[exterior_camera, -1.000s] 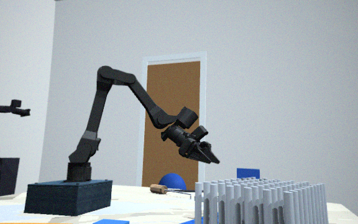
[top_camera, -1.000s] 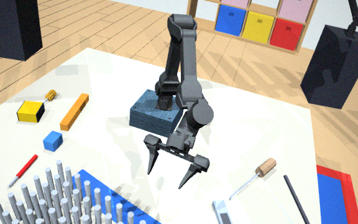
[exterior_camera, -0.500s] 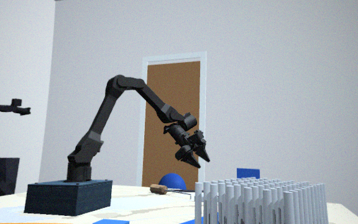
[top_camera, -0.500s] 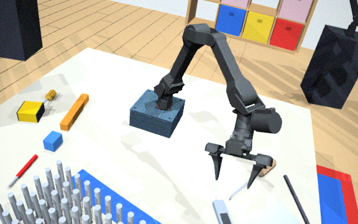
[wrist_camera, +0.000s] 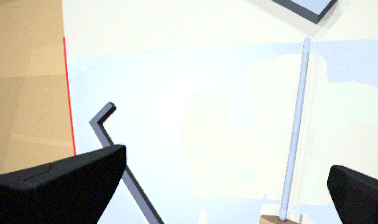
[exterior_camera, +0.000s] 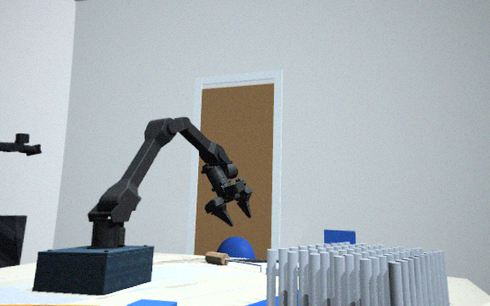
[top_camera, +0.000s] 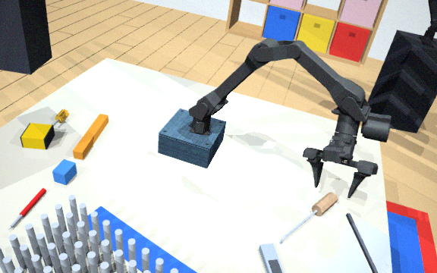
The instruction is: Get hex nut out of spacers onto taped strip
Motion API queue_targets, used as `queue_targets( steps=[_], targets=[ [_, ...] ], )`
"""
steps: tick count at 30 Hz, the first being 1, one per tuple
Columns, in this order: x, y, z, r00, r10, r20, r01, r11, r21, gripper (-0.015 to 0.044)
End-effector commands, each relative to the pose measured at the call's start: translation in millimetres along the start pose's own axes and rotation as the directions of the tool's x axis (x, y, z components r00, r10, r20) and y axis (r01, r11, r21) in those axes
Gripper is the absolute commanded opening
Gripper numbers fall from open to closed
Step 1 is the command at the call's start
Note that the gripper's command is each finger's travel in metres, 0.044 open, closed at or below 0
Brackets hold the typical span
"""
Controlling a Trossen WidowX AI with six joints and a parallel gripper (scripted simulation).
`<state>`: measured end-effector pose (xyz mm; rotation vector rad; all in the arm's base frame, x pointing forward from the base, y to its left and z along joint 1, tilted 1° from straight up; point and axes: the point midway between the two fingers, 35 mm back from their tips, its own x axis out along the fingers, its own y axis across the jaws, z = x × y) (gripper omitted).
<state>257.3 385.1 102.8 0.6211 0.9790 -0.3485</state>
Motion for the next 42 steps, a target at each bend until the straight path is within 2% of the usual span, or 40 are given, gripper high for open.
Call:
queue_targets(
  steps=[1,4,12,19,34,39,42],
  targets=[
    [-36.5,-10.3,-60.3,0.998,-0.053,-0.031,0.055,0.996,0.064,0.044],
    [-51.2,-16.5,-78.7,0.997,-0.069,-0.033,0.072,0.994,0.087,0.044],
    [-51.8,-16.8,-79.3,0.997,-0.07,-0.033,0.072,0.993,0.088,0.044],
    [2.5,-32.9,-100.5,0.997,-0.069,-0.032,0.072,0.994,0.088,0.044],
    [0.2,-30.1,-99.5,0.997,-0.066,-0.03,0.068,0.994,0.086,0.044],
    [6.5,-29.1,-99.2,0.984,-0.177,-0.038,0.178,0.983,0.035,0.044],
    [7.4,-29.2,-99.1,0.98,-0.194,-0.039,0.195,0.98,0.028,0.044]
  ],
)
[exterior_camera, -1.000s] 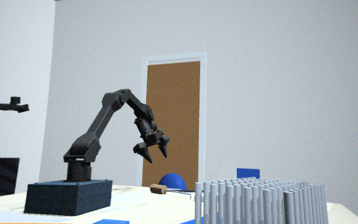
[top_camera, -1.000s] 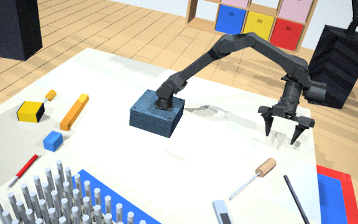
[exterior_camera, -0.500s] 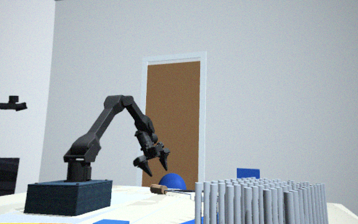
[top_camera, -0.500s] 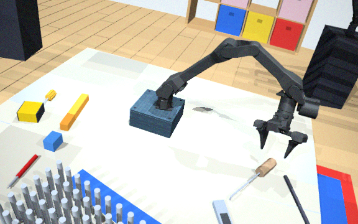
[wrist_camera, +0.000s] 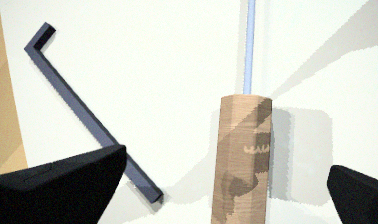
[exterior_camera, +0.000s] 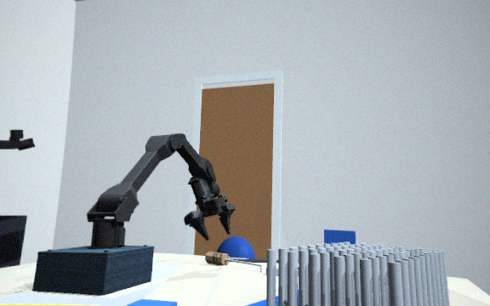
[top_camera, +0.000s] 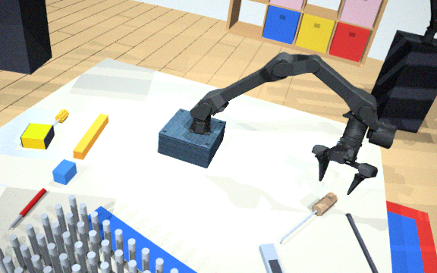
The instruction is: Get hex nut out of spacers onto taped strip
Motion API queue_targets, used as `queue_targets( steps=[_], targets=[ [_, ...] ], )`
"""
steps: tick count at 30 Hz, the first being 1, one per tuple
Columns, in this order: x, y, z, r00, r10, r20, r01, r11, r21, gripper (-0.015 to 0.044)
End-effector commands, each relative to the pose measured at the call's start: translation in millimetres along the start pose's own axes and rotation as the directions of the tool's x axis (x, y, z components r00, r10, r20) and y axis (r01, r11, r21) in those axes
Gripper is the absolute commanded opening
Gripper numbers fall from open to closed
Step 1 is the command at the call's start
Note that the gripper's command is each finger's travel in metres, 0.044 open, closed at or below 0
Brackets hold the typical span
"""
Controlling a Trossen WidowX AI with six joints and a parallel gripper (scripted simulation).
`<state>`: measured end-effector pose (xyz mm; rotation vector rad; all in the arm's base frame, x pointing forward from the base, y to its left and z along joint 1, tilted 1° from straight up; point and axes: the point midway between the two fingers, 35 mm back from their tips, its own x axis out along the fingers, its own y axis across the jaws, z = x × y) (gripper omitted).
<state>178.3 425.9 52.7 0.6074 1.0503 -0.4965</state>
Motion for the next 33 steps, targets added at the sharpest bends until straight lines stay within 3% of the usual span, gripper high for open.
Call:
queue_targets(
  steps=[1,4,10,33],
  targets=[
    [6.3,-1.1,-0.5,0.999,-0.051,-0.001,0.05,0.998,-0.022,0.044],
    [6.3,-1.1,-0.5,0.999,-0.051,-0.001,0.05,0.998,-0.022,0.044],
    [6.3,-1.1,-0.5,0.999,-0.051,-0.001,0.05,0.998,-0.022,0.0282],
    [21.5,-3.5,-7.7,0.999,-0.051,-0.001,0.051,0.998,-0.024,0.028]
  ],
)
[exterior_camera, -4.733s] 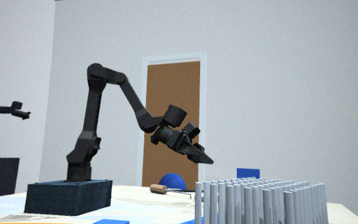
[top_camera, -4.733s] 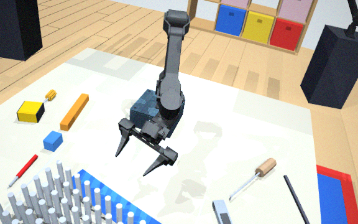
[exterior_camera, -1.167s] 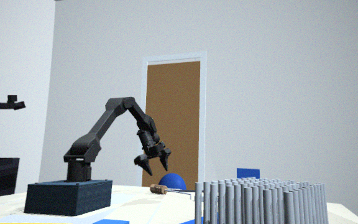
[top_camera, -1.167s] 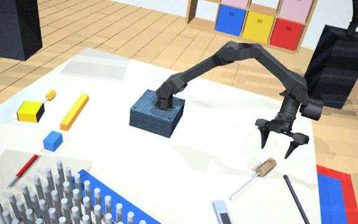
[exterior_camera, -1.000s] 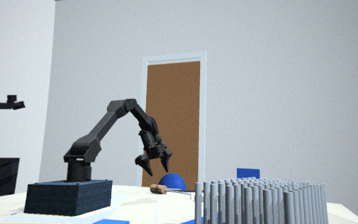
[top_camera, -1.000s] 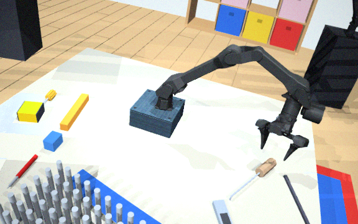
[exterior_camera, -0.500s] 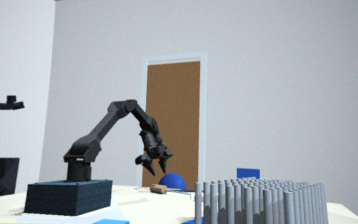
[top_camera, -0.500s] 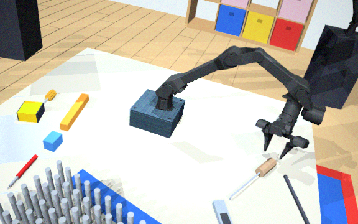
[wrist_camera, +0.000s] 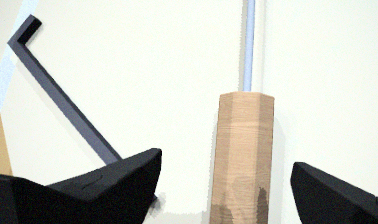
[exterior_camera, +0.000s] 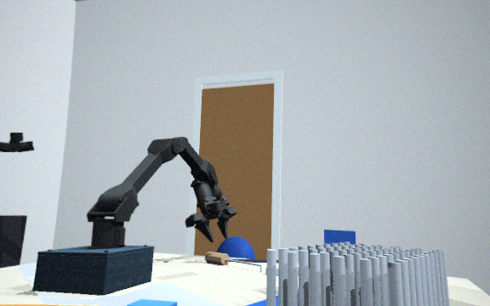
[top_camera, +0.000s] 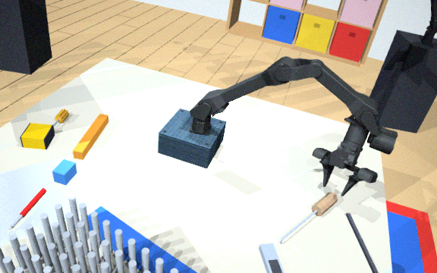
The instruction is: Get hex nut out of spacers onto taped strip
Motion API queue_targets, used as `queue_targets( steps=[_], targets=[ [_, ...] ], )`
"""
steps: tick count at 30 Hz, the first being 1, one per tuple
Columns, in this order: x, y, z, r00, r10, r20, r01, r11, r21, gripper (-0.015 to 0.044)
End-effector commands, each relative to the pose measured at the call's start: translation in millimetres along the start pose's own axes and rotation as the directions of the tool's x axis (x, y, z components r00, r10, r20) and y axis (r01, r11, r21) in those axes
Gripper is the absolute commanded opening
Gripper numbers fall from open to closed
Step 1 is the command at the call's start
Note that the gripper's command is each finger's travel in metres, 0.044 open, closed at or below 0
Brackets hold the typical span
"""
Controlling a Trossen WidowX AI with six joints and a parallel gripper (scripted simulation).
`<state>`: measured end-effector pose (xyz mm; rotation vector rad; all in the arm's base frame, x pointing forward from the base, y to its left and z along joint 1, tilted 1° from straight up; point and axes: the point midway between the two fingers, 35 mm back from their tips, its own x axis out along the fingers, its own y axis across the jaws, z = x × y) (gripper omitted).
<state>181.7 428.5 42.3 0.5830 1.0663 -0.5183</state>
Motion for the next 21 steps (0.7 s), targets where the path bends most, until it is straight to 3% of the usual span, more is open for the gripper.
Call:
queue_targets(
  steps=[1,21],
  targets=[
    [12.6,-5.1,-5.0,1.0,-0.018,0.001,0.018,1.0,-0.013,0.028],
    [42.2,-10.8,-17.8,1.0,-0.018,0.001,0.018,1.0,-0.013,0.028]
  ],
)
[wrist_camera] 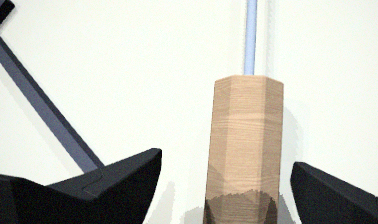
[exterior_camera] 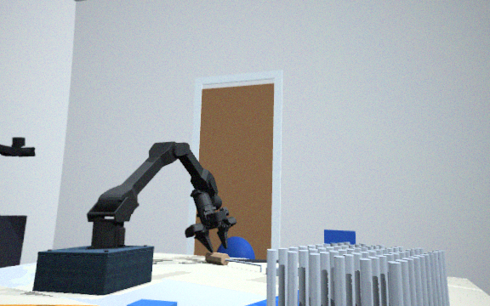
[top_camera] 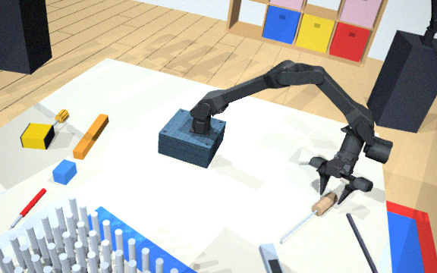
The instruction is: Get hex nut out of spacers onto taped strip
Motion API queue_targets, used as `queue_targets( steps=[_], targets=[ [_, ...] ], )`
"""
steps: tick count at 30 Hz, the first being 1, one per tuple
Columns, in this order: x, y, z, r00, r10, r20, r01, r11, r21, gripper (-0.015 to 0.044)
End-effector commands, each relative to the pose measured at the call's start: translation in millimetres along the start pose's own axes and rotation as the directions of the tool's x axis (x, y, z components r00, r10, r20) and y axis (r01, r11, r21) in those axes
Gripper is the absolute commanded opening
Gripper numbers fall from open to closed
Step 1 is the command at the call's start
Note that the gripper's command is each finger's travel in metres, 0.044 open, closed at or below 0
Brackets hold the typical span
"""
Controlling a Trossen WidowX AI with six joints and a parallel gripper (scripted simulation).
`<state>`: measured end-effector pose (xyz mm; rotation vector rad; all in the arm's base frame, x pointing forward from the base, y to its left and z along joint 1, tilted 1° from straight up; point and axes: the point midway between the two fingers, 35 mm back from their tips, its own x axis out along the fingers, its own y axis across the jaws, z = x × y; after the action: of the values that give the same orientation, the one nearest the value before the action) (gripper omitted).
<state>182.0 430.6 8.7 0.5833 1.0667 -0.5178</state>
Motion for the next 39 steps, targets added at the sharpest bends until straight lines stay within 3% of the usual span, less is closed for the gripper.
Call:
queue_targets(
  steps=[1,18,38,39],
  targets=[
    [13.2,-6.6,-5.1,1.0,-0.019,0.002,0.019,1.0,-0.012,0.028],
    [28.5,-10.9,-11.4,1.0,-0.019,0.002,0.019,1.0,-0.012,0.028],
    [28.5,-10.9,-11.4,1.0,-0.019,0.002,0.019,1.0,-0.012,0.0147],
    [27.6,-10.5,-11.1,1.0,-0.019,0.002,0.019,1.0,-0.012,0.012]
  ],
)
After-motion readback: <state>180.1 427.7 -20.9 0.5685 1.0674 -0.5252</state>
